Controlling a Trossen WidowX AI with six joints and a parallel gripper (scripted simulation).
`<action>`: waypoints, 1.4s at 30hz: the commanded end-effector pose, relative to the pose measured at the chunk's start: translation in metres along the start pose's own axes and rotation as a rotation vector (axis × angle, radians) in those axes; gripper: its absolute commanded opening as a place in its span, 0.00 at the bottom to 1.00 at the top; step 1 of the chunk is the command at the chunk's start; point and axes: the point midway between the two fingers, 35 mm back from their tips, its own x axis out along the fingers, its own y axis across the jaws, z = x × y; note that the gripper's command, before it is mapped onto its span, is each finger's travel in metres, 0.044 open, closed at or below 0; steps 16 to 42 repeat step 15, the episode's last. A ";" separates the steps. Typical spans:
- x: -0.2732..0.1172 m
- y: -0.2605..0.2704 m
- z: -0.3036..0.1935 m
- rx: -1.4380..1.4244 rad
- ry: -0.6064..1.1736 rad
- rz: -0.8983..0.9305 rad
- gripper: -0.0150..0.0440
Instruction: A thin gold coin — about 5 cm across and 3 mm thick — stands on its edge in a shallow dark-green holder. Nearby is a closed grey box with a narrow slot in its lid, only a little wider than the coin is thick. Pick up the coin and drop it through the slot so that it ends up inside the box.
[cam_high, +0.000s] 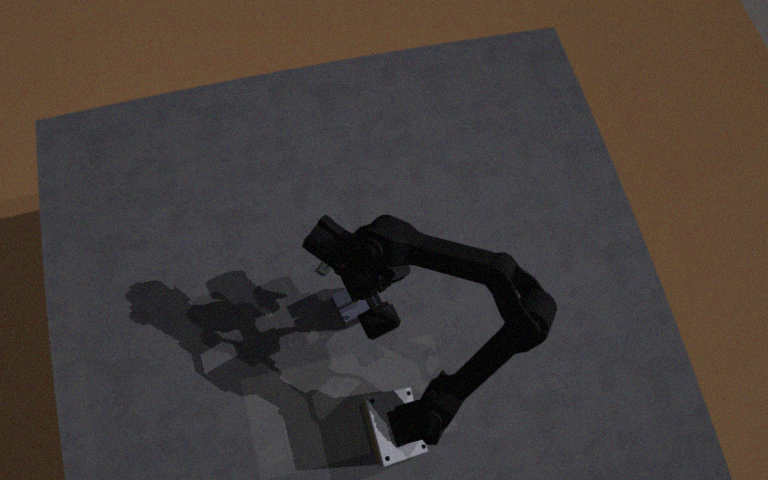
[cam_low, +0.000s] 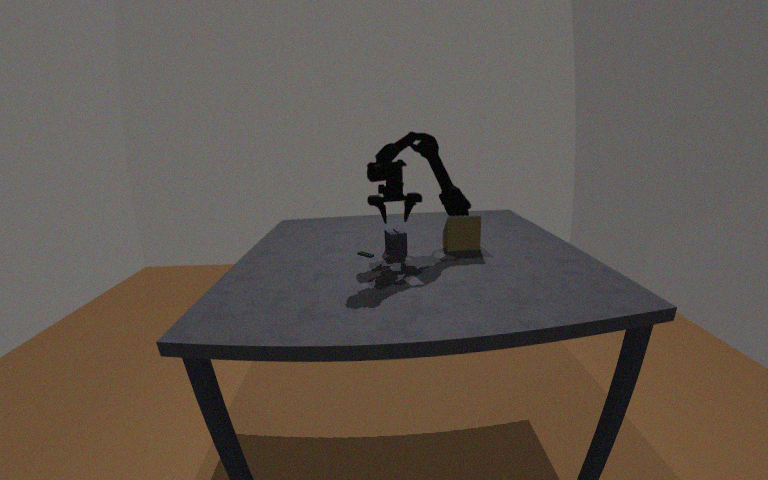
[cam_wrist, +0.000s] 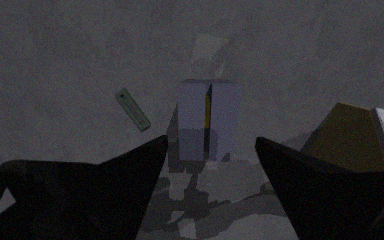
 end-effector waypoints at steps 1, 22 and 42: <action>-0.023 0.000 0.000 0.003 0.003 0.003 1.00; -0.045 -0.003 0.001 0.000 -0.001 0.001 1.00; -0.045 -0.003 0.001 0.000 -0.001 0.001 1.00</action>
